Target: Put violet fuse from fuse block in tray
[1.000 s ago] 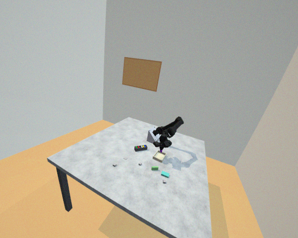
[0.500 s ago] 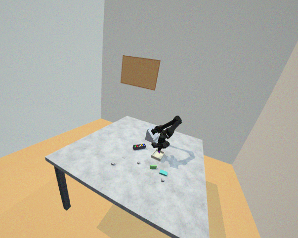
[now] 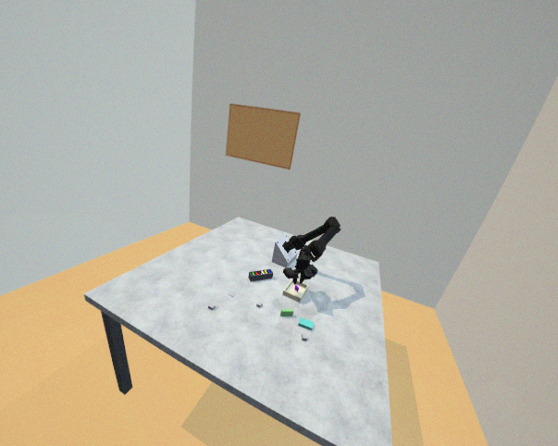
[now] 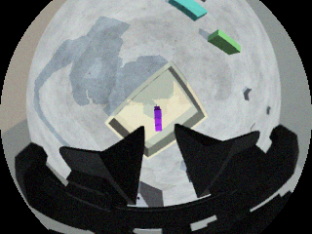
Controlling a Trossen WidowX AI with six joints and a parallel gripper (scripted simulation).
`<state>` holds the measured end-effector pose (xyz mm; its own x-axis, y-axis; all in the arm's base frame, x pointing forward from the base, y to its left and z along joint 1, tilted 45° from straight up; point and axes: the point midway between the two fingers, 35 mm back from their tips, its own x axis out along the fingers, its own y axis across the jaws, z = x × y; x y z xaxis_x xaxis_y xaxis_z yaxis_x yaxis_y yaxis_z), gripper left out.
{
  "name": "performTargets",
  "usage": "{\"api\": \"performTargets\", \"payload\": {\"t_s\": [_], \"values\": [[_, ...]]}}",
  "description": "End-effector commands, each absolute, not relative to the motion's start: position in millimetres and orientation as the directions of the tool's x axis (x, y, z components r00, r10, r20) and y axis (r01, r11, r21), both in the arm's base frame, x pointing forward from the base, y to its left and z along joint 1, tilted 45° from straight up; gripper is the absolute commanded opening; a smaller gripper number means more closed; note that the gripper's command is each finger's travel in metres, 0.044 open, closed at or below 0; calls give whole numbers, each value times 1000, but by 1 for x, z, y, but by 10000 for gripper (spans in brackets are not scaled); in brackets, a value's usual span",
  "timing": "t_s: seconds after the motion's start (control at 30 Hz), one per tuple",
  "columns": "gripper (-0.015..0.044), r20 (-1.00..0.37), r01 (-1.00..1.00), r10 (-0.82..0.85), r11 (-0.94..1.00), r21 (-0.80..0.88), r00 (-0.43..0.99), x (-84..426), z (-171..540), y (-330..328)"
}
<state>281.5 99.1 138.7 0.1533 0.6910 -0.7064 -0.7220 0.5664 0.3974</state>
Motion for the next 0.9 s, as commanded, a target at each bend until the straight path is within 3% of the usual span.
{"api": "performTargets", "payload": {"t_s": [0.0, 0.1, 0.87], "values": [[263, -707, -722, 691, 566, 397, 154, 282, 139, 99], [330, -707, -722, 690, 567, 397, 153, 281, 140, 97], [330, -713, -718, 685, 571, 398, 149, 275, 163, 73]]}}
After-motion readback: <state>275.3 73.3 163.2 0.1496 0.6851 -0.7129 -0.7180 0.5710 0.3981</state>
